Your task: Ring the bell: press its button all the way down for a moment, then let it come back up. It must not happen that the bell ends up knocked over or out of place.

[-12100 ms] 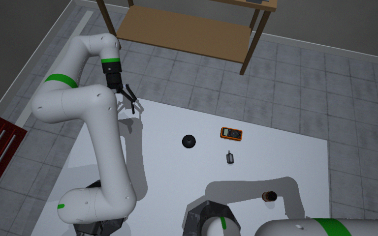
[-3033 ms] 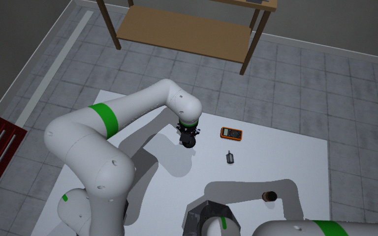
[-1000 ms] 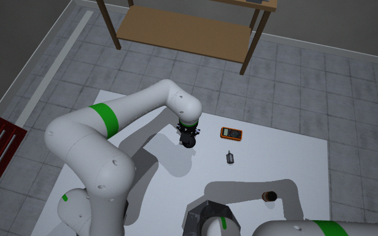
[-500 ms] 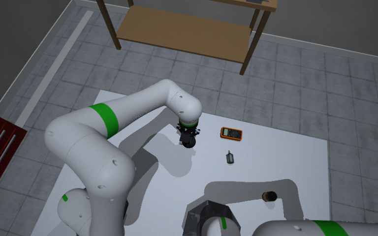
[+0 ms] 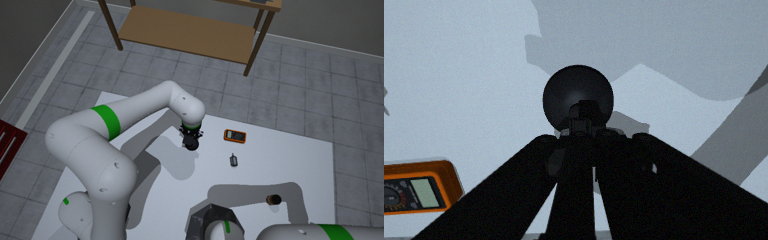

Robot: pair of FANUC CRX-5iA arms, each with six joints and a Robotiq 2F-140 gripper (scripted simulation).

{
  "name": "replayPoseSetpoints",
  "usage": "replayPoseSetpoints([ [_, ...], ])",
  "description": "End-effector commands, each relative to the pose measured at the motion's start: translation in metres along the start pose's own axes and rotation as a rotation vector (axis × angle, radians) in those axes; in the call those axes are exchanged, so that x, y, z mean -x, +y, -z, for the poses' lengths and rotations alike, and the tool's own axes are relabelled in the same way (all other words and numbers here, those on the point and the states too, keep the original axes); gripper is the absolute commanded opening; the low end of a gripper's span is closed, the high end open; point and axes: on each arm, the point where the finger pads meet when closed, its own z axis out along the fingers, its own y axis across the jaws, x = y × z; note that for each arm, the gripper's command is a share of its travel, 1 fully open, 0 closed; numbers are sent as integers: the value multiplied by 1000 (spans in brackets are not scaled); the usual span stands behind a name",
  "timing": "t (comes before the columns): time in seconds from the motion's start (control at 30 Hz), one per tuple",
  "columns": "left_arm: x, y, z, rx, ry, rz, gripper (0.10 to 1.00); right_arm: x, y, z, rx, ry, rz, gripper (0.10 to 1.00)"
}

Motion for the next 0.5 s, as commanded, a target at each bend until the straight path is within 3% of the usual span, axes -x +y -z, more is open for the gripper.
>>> replayPoseSetpoints([
  [0.0,1,-1,1,-1,-2,0,99,0,0,1,0,2,0,1000],
  [0.47,1,-1,14,-1,-2,0,99,0,0,1,0,2,0,1000],
])
